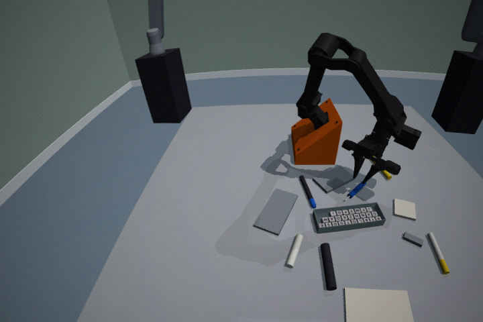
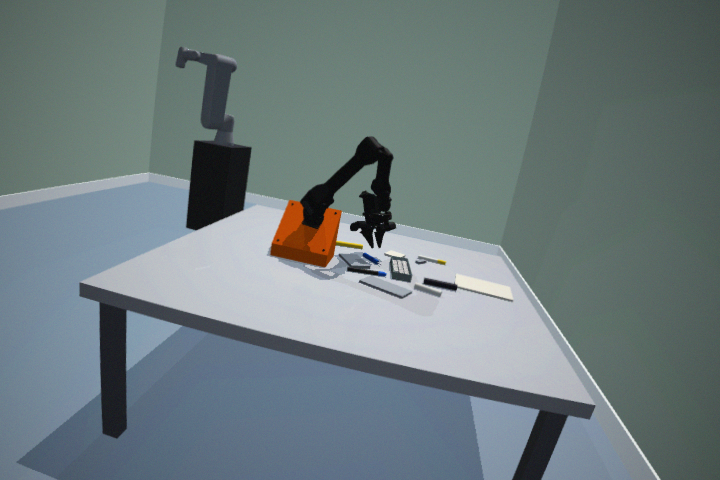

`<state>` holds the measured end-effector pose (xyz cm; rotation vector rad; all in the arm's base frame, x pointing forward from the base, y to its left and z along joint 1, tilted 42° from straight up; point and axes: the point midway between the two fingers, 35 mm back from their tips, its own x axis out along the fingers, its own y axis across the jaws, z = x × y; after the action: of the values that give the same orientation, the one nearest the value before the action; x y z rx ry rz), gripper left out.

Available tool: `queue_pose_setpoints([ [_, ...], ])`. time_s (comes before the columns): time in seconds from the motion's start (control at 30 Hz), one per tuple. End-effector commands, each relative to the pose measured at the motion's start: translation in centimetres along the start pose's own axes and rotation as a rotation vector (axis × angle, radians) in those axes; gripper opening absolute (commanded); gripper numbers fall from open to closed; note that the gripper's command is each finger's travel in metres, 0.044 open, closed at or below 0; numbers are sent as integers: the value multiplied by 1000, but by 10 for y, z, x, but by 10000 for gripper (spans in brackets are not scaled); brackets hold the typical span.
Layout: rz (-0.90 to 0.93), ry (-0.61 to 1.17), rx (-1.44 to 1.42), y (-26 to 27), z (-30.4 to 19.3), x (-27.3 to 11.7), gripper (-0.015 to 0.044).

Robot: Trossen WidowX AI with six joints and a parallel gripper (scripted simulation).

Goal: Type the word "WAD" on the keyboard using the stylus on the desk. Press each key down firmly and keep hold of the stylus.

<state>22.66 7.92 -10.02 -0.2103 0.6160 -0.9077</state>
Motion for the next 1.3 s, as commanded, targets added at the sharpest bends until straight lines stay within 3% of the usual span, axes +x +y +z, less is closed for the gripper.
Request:
queue_pose_setpoints([
  [0.0, -4, -4, -8, -2, -2, 4, 150],
  [1.27, -5, -5, -8, -2, -13, 24, 150],
])
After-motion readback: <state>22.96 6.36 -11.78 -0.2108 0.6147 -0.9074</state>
